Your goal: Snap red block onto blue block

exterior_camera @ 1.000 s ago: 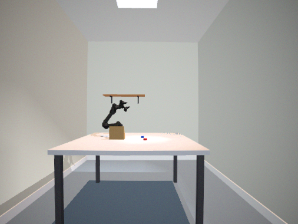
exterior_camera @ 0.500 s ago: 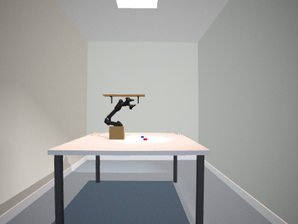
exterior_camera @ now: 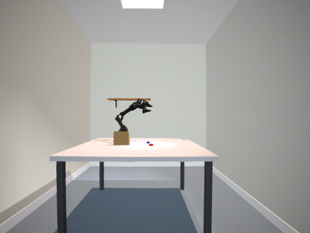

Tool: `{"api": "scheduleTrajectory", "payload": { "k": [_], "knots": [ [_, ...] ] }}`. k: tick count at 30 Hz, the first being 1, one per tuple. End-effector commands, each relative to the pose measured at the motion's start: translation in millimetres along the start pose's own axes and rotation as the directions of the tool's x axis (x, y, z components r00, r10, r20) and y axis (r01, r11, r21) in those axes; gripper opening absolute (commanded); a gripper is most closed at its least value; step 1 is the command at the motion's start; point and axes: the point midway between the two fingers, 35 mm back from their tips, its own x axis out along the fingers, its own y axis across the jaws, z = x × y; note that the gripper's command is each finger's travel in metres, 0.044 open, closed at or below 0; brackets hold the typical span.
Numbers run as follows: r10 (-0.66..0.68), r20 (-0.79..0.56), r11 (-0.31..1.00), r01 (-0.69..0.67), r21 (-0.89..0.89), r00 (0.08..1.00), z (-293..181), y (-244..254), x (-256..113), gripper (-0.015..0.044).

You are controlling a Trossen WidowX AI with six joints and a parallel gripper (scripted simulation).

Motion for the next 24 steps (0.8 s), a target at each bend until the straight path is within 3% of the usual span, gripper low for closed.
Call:
{"api": "scheduleTrajectory", "payload": {
  "k": [1,6,12,18,24],
  "knots": [
    [-0.170,-0.054,0.984,0.167,-0.063,0.984,19,-47,42,0.0440],
    [-0.389,-0.163,0.916,0.360,-0.179,0.907,35,-123,89,0.0440],
    [-0.584,-0.331,0.808,0.489,-0.329,0.741,38,-220,124,0.0440],
    [-0.679,-0.519,0.734,0.499,-0.461,0.519,24,-316,136,0.0440],
    [-0.661,-0.698,0.735,0.426,-0.528,0.275,-1,-404,126,0.0440]
  ]
}}
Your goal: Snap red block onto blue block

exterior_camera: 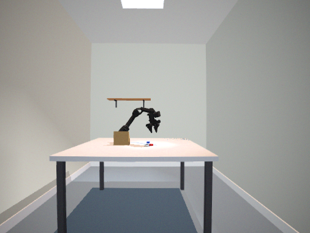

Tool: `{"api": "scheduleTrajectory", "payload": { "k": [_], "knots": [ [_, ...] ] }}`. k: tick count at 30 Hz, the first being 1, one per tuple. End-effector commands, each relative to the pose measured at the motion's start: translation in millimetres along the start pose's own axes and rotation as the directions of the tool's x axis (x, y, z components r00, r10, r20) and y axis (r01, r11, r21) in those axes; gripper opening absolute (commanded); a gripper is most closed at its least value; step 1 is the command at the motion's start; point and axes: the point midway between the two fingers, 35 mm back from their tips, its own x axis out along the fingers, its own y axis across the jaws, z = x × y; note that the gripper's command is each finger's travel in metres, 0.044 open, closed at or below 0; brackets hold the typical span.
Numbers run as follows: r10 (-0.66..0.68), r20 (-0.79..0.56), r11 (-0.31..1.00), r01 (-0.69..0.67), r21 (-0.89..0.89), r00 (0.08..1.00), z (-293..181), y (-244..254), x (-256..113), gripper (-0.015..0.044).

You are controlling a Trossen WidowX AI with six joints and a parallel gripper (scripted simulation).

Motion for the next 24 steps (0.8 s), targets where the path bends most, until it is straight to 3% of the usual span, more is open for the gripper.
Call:
{"api": "scheduleTrajectory", "payload": {
  "k": [1,9,13,24],
  "knots": [
    [0.014,-0.182,0.998,-0.024,-0.056,0.983,-13,-31,42,0.0440],
    [0.018,-0.214,0.997,-0.033,-0.065,0.977,-13,-41,49,0.0440],
    [0.019,-0.214,0.997,-0.034,-0.065,0.977,-20,-40,81,0.0440],
    [0.020,-0.214,0.997,-0.034,-0.065,0.977,-23,-43,98,0.0440]
  ]
}}
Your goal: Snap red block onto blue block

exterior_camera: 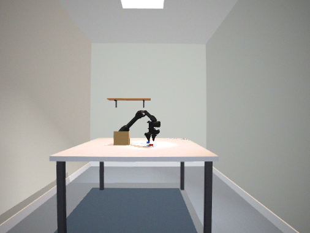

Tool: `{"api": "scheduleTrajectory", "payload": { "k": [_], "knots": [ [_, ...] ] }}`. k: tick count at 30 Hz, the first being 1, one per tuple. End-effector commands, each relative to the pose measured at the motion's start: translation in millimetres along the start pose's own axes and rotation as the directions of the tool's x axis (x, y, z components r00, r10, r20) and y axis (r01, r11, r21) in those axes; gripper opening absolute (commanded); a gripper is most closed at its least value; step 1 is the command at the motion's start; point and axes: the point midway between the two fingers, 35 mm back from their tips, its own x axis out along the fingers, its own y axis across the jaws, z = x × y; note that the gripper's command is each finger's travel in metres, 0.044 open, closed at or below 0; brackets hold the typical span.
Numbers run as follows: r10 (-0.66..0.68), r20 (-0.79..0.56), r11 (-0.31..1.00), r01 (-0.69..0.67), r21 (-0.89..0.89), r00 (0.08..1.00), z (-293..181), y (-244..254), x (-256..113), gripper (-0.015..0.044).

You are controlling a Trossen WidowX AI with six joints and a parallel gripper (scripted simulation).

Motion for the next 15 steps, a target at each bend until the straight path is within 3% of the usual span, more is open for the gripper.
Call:
{"api": "scheduleTrajectory", "payload": {
  "k": [1,15],
  "knots": [
    [0.006,-0.009,1.000,-0.006,0.012,1.000,-2,-2,8,0.0440],
    [0.006,-0.009,1.000,-0.006,0.012,1.000,-2,-1,28,0.0440]
  ]
}}
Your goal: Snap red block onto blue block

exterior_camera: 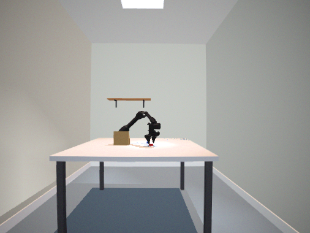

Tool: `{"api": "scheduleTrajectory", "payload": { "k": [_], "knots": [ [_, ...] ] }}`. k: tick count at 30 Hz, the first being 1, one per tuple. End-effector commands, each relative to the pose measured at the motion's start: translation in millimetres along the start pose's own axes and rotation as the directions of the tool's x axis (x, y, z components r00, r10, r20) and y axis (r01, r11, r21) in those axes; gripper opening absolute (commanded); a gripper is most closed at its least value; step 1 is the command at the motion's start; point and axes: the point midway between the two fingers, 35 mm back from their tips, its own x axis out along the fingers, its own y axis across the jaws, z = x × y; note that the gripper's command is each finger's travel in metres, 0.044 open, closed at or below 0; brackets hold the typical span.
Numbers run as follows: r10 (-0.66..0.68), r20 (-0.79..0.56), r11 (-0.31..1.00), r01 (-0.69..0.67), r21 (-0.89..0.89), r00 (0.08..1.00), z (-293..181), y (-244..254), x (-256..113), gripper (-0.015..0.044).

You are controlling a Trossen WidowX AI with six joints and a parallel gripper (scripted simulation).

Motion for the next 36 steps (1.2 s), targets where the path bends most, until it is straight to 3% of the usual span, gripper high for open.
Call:
{"api": "scheduleTrajectory", "payload": {
  "k": [1,6,18,27,30,36],
  "knots": [
    [0.006,-0.008,1.000,-0.006,0.012,1.000,-2,-1,9,0.0440],
    [0.006,-0.008,1.000,-0.006,0.012,1.000,-2,-1,15,0.0440],
    [0.006,-0.008,1.000,-0.006,0.012,1.000,-2,-1,15,0.0125],
    [0.006,-0.008,1.000,-0.006,0.012,1.000,-2,-1,15,0.0065],
    [0.006,-0.008,1.000,-0.006,0.012,1.000,-2,-1,12,0.0000],
    [0.003,-0.006,1.000,-0.003,0.013,1.000,1,0,-14,0.0000]
  ]
}}
